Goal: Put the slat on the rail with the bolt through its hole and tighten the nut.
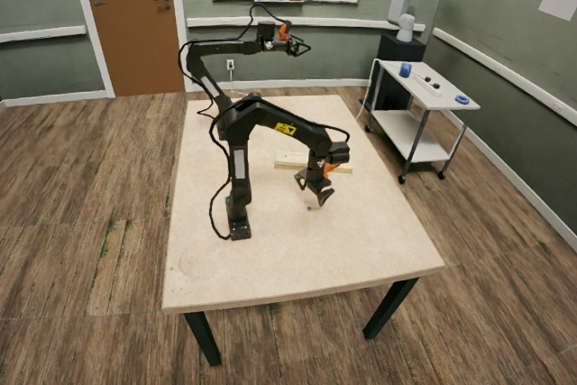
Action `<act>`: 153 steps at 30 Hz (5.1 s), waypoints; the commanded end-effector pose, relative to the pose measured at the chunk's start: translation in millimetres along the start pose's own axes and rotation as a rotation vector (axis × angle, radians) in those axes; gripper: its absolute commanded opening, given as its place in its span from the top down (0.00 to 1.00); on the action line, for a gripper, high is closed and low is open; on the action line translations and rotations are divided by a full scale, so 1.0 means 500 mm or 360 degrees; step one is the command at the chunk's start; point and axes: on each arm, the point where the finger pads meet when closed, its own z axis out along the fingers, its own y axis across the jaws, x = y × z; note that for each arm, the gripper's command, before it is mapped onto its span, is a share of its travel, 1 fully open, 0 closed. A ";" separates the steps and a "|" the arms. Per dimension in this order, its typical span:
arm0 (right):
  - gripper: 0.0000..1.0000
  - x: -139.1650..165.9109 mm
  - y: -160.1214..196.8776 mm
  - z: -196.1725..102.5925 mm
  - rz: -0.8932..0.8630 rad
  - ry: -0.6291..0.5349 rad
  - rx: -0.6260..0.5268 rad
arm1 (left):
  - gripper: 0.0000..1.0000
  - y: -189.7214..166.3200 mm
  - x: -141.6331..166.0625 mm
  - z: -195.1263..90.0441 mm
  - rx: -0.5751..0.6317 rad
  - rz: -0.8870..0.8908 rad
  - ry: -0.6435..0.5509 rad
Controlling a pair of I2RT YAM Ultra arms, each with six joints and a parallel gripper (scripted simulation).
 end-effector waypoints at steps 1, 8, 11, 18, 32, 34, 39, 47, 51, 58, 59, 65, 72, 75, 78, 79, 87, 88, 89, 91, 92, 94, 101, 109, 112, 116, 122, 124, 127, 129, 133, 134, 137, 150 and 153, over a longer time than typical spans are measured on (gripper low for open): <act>0.00 0.019 0.007 0.014 -0.0006 0.0053 -0.0034 | 0.00 0.003 -0.024 -0.009 0.0003 0.0002 -0.0060; 0.00 0.008 0.003 0.008 -0.0004 0.0018 -0.0012 | 0.00 0.003 -0.024 -0.009 0.0003 0.0002 -0.0060; 0.00 0.008 0.002 0.012 -0.0004 0.0018 -0.0012 | 0.00 0.003 -0.024 -0.009 0.0003 0.0002 -0.0060; 0.00 0.007 0.002 0.022 -0.0004 0.0019 -0.0013 | 0.00 0.003 -0.024 -0.009 0.0003 0.0002 -0.0060; 0.00 0.006 0.001 0.039 -0.0004 0.0019 -0.0014 | 0.00 0.003 -0.024 -0.009 0.0003 0.0002 -0.0060; 0.00 0.006 0.001 0.042 -0.0005 0.0019 -0.0014 | 0.00 0.003 -0.024 -0.009 0.0003 0.0002 -0.0060; 0.00 0.006 0.001 0.046 -0.0005 0.0020 -0.0014 | 0.00 0.003 -0.024 -0.009 0.0003 0.0002 -0.0060; 0.00 0.006 0.001 0.057 -0.0005 0.0020 -0.0015 | 0.00 0.003 -0.024 -0.009 0.0003 0.0002 -0.0060; 0.00 0.006 0.001 0.063 -0.0005 0.0020 -0.0015 | 0.00 0.003 -0.024 -0.009 0.0003 0.0002 -0.0060; 0.00 0.006 0.001 0.070 -0.0005 0.0020 -0.0016 | 0.00 0.003 -0.024 -0.009 0.0003 0.0002 -0.0060; 0.00 0.006 0.001 0.071 -0.0005 0.0020 -0.0016 | 0.00 0.003 -0.024 -0.009 0.0003 0.0002 -0.0060; 0.00 0.006 0.001 0.080 -0.0005 0.0021 -0.0016 | 0.00 0.003 -0.024 -0.009 0.0003 0.0002 -0.0060; 0.00 0.006 0.001 0.087 -0.0005 0.0021 -0.0017 | 0.00 0.003 -0.024 -0.009 0.0003 0.0002 -0.0060; 0.00 0.006 0.001 0.091 -0.0005 0.0021 -0.0017 | 0.00 0.003 -0.024 -0.009 0.0003 0.0002 -0.0060; 0.00 0.007 0.001 0.095 -0.0005 0.0021 -0.0017 | 0.00 0.003 -0.024 -0.009 0.0003 0.0002 -0.0060; 0.00 0.007 0.001 0.096 -0.0005 0.0021 -0.0017 | 0.00 0.003 -0.024 -0.009 0.0003 0.0002 -0.0060; 0.00 0.007 0.001 0.107 -0.0005 0.0021 -0.0018 | 0.00 0.003 -0.024 -0.009 0.0003 0.0002 -0.0060; 0.00 0.007 0.001 0.107 -0.0005 0.0021 -0.0018 | 0.00 0.003 -0.024 -0.009 0.0003 0.0002 -0.0060; 0.00 0.007 0.001 0.107 -0.0005 0.0021 -0.0018 | 0.00 0.003 -0.024 -0.009 0.0003 0.0002 -0.0060; 0.00 0.008 0.001 0.110 -0.0005 0.0021 -0.0018 | 0.00 0.003 -0.024 -0.009 0.0003 0.0002 -0.0060; 0.00 0.008 0.001 0.111 -0.0005 0.0021 -0.0018 | 0.00 0.003 -0.024 -0.009 0.0003 0.0002 -0.0060; 0.00 0.008 0.002 0.114 -0.0005 0.0021 -0.0018 | 0.00 0.003 -0.024 -0.009 0.0003 0.0002 -0.0060; 0.11 0.007 0.002 0.117 -0.0004 0.0018 -0.0014 | 0.00 0.003 -0.024 -0.009 0.0003 0.0002 -0.0060; 0.70 0.002 0.001 0.103 0.0000 0.0006 -0.0003 | 0.00 0.003 -0.024 -0.009 0.0003 0.0002 -0.0060; 0.74 0.002 0.001 0.103 0.0000 0.0006 -0.0003 | 0.00 0.003 -0.024 -0.009 0.0003 0.0002 -0.0060; 0.79 0.002 0.001 0.103 0.0000 0.0006 -0.0003 | 0.00 0.003 -0.024 -0.009 0.0003 0.0002 -0.0060; 0.87 0.002 0.001 0.103 0.0000 0.0006 -0.0003 | 0.00 0.003 -0.024 -0.009 0.0003 0.0002 -0.0060; 0.88 0.002 0.001 0.103 0.0000 0.0006 -0.0003 | 0.00 0.003 -0.024 -0.009 0.0003 0.0002 -0.0060; 0.88 0.002 0.001 0.103 0.0000 0.0006 -0.0003 | 0.00 0.003 -0.024 -0.009 0.0003 0.0002 -0.0060; 0.88 0.002 0.001 0.103 0.0000 0.0006 -0.0003 | 0.00 0.003 -0.024 -0.009 0.0003 0.0002 -0.0060; 0.88 0.002 0.001 0.103 0.0000 0.0006 -0.0003 | 0.00 0.003 -0.024 -0.009 0.0003 0.0002 -0.0060; 0.88 0.002 0.001 0.103 0.0000 0.0006 -0.0003 | 0.00 0.003 -0.024 -0.009 0.0003 0.0002 -0.0060; 0.88 0.002 0.001 0.103 0.0000 0.0006 -0.0003 | 0.00 0.003 -0.024 -0.009 0.0003 0.0002 -0.0060; 0.88 0.001 0.000 0.093 0.0000 0.0003 -0.0002 | 0.00 0.003 -0.024 -0.009 0.0003 0.0002 -0.0060; 0.88 0.000 0.000 0.085 -0.0001 0.0004 -0.0002 | 0.00 0.003 -0.024 -0.009 0.0003 0.0002 -0.0060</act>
